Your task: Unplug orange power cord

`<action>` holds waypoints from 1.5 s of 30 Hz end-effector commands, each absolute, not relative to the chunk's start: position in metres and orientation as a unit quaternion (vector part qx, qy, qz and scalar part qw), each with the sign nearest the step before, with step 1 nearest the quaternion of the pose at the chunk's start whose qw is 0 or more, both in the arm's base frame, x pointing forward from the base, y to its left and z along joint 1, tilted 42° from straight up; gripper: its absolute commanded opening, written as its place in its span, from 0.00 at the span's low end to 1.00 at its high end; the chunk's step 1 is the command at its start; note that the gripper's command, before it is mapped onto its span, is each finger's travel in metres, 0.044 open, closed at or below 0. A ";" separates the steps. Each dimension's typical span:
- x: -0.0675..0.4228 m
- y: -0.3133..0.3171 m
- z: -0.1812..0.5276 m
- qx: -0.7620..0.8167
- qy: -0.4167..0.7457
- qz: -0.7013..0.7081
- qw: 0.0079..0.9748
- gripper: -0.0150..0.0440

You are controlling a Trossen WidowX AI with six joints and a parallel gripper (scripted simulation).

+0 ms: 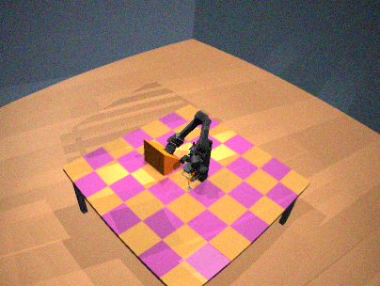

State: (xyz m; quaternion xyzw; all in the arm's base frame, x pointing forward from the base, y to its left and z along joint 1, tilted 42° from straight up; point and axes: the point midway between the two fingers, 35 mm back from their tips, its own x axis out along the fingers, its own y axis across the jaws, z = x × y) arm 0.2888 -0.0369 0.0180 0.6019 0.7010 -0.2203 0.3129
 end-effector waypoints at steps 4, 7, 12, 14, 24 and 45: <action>0.296 -0.074 -0.001 0.599 0.683 -0.242 0.341 0.25; 0.296 -0.076 -0.003 0.599 0.683 -0.242 0.341 0.30; 0.293 -0.067 -0.001 0.600 0.683 -0.242 0.339 0.52; 0.293 -0.067 -0.001 0.600 0.683 -0.242 0.339 0.61; 0.298 -0.084 -0.010 0.599 0.683 -0.242 0.340 1.00; 0.304 -0.120 -0.031 0.599 0.682 -0.243 0.341 1.00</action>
